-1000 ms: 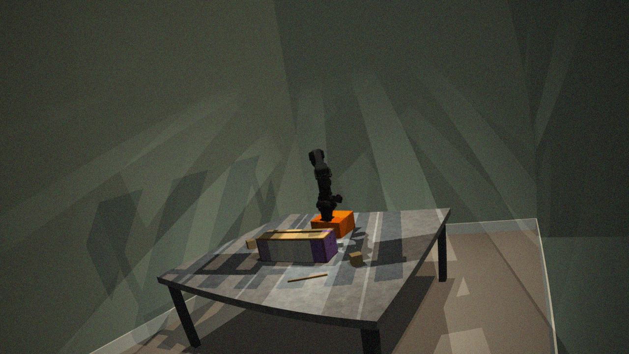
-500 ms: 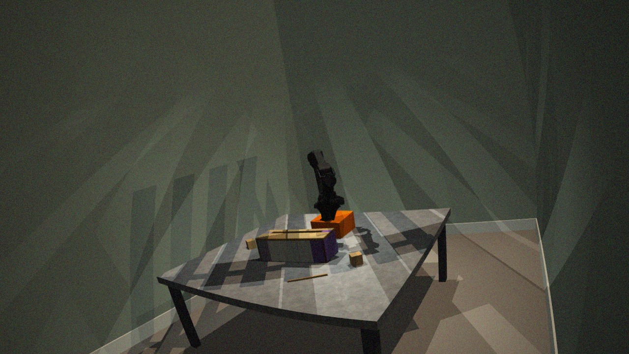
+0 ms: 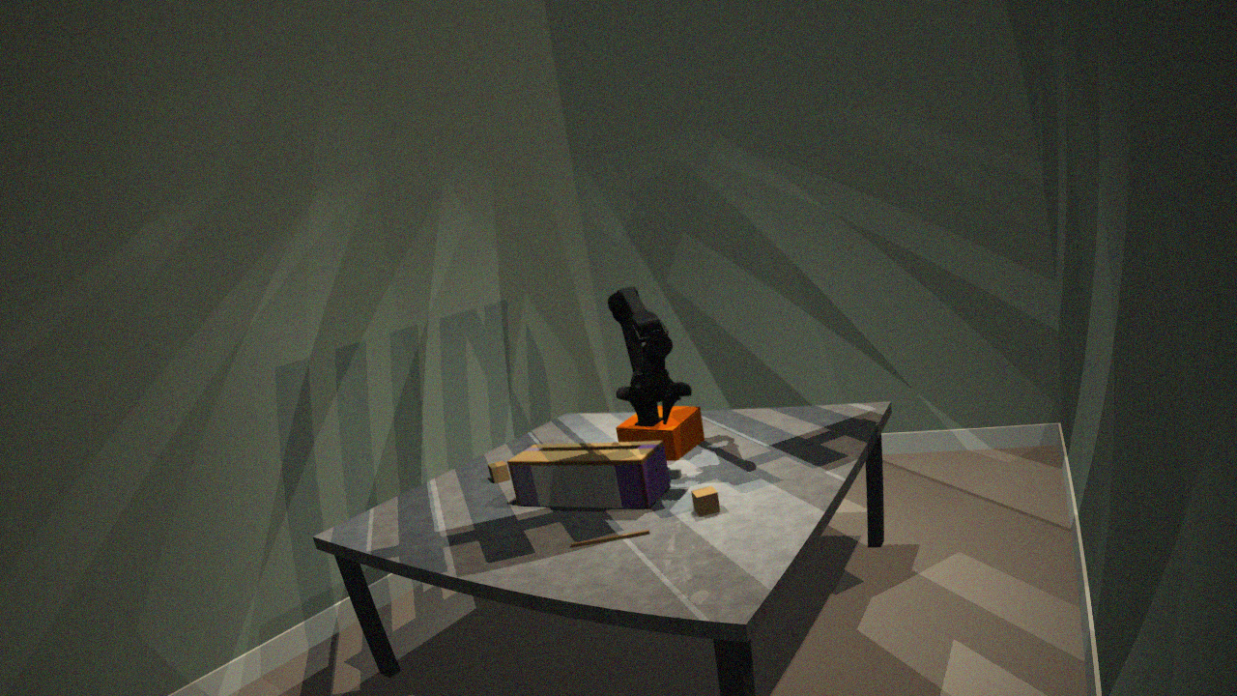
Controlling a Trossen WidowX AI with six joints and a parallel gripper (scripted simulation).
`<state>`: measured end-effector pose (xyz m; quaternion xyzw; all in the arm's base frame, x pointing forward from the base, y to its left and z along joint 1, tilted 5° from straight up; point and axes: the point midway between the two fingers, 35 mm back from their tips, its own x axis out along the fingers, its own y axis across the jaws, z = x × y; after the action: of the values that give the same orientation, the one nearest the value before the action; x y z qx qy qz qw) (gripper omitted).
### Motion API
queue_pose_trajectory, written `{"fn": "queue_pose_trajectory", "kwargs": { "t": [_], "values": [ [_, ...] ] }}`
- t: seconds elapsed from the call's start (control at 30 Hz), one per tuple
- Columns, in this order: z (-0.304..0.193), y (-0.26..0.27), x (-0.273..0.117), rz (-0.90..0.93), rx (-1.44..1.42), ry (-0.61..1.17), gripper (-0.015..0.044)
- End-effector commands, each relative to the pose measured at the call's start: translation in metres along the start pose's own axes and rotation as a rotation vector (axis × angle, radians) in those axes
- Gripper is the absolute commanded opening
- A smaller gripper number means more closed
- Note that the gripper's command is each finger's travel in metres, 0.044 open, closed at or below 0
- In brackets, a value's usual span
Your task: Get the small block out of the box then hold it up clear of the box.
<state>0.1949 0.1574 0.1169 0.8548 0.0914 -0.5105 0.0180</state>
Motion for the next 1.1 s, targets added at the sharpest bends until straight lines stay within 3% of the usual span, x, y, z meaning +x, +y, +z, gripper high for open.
{"fn": "queue_pose_trajectory", "kwargs": {
  "t": [0.0, 0.17, 1.07],
  "values": [
    [0.005, -0.002, 0.022, 0.005, -0.016, 0.002, 0.0285],
    [0.033, 0.002, 0.085, 0.005, -0.016, 0.001, 0.0285],
    [0.048, 0.001, 0.118, 0.005, -0.016, 0.001, 0.0285]
  ]
}}
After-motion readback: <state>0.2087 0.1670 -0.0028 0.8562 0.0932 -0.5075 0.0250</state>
